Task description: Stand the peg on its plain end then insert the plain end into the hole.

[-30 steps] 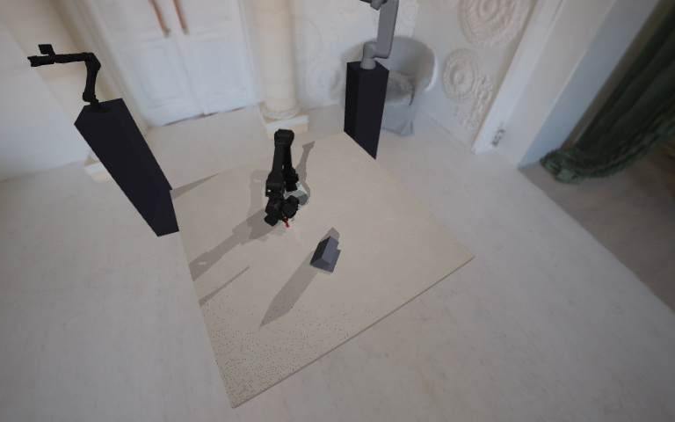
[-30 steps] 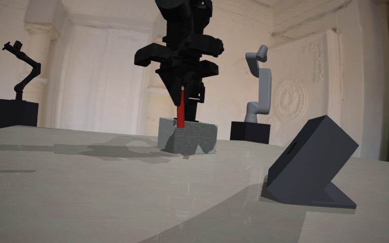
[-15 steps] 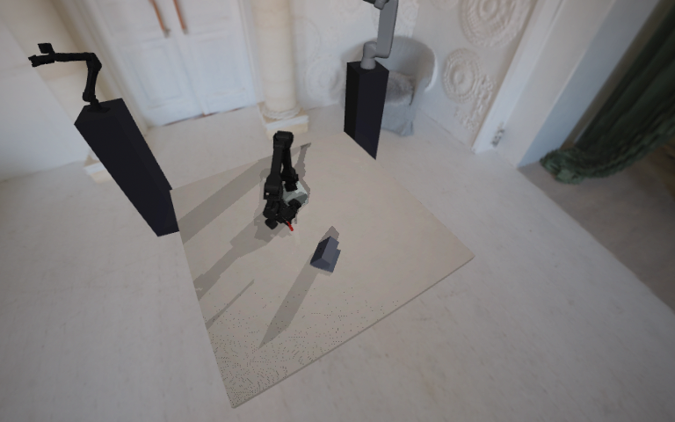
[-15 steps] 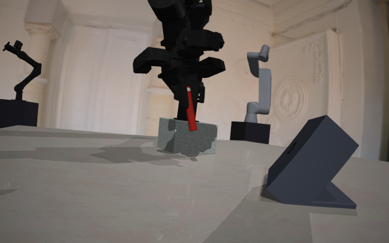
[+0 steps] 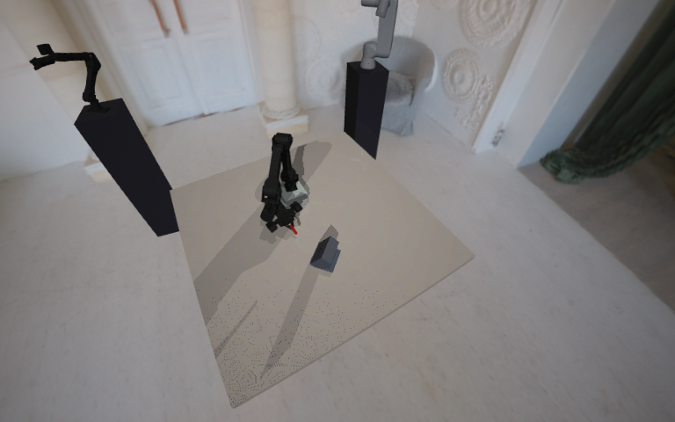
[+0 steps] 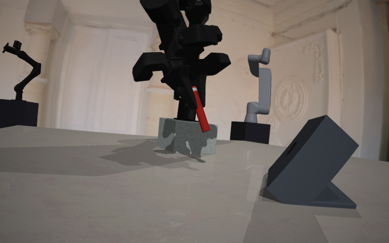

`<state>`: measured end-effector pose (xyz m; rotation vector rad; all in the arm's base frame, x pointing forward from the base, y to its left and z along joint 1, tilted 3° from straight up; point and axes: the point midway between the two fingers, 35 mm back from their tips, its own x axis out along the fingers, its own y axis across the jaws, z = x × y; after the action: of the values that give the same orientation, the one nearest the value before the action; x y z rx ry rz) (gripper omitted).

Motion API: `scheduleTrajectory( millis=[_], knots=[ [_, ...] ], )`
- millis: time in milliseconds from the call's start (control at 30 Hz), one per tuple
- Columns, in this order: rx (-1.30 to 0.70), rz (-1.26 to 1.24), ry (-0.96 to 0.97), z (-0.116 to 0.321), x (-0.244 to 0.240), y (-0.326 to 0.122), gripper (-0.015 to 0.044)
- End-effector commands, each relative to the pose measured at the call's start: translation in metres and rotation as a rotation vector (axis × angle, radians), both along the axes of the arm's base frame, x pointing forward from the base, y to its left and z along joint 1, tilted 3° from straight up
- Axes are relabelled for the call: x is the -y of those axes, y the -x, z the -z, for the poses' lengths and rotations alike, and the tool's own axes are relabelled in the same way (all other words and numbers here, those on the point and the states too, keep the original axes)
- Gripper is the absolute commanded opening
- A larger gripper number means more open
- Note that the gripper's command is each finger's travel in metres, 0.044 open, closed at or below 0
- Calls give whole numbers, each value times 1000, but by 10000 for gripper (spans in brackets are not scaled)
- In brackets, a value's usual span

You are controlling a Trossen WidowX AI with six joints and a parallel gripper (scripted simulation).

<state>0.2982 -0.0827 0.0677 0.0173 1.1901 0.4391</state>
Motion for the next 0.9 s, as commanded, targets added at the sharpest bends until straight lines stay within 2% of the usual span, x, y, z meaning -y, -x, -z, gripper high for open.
scheduleTrajectory(
  millis=[0,867],
  knots=[
    [19,36,-49,-1,-1,-7,0],
    [90,199,-330,-7,-5,-39,0]
  ],
)
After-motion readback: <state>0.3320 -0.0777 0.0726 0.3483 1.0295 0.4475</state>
